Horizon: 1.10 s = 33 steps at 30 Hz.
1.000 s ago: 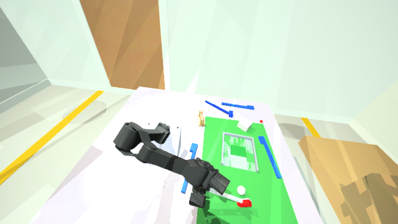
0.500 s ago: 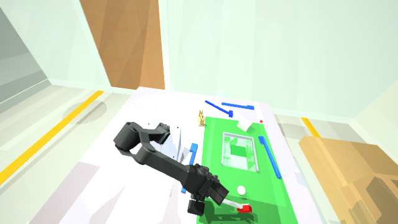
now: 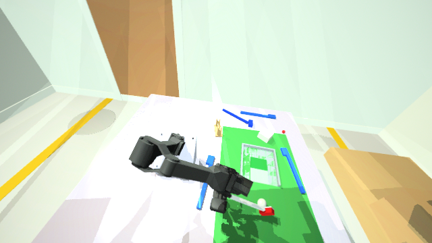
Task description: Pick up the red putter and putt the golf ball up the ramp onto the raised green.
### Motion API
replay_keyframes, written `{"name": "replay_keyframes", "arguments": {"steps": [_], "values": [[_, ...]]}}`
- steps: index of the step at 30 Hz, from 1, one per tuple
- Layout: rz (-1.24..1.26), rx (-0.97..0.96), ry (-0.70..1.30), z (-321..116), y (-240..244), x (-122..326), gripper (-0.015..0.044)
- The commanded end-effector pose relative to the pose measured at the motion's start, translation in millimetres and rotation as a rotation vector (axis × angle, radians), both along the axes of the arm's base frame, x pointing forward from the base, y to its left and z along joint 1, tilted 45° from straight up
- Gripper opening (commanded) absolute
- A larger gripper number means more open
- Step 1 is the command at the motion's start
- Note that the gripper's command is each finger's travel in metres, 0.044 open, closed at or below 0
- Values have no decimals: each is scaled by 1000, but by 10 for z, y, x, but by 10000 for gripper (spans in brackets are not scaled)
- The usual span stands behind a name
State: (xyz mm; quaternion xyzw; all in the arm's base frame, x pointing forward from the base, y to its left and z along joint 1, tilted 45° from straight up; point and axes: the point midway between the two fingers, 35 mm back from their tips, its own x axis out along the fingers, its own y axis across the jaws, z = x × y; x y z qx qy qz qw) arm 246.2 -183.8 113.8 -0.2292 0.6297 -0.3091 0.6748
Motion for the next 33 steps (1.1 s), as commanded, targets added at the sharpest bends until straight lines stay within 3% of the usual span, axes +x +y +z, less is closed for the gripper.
{"name": "replay_keyframes", "arguments": {"steps": [1,9,20,33], "values": [[15,-5,15,-406,417,-20,0],[16,-7,15,-428,515,-26,0],[16,-5,15,-49,899,-36,0],[15,0,28,-117,856,-52,0]]}}
